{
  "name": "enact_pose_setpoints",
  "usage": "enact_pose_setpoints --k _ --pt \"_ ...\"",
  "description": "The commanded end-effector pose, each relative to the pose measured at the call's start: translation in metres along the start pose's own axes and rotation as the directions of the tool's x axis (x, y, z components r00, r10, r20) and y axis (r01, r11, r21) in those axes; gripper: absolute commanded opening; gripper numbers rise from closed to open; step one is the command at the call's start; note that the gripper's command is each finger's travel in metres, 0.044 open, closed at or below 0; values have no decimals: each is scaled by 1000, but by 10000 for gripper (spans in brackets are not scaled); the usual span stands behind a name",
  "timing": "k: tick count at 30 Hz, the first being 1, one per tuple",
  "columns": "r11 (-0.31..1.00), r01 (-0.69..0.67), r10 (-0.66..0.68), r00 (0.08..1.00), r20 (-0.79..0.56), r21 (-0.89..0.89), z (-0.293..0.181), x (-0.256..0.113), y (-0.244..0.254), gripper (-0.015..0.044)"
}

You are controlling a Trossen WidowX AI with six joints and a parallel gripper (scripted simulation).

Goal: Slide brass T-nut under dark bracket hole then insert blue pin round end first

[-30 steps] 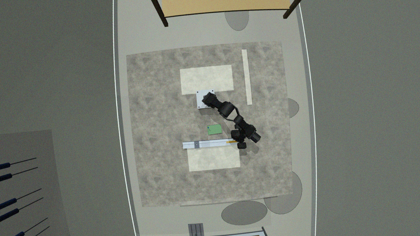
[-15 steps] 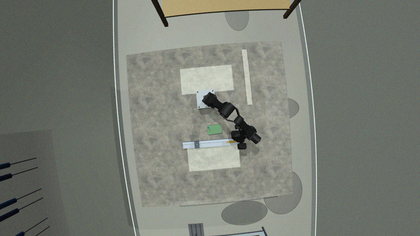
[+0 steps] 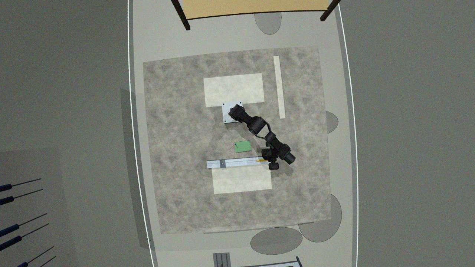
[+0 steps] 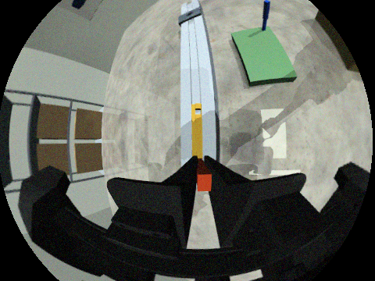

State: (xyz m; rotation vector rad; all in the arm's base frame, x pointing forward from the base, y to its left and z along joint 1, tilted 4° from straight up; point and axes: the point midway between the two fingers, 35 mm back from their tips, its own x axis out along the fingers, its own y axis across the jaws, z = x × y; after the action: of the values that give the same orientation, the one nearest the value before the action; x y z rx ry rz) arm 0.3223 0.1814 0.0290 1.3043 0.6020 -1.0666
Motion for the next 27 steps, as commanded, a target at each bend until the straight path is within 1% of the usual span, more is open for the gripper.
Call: enact_pose_setpoints --k 1,27 --pt "1000 7 -7 1000 -7 -3 -2 -1 3 -150" --pt "997 68 -68 998 -5 -24 -3 0 7 -150"
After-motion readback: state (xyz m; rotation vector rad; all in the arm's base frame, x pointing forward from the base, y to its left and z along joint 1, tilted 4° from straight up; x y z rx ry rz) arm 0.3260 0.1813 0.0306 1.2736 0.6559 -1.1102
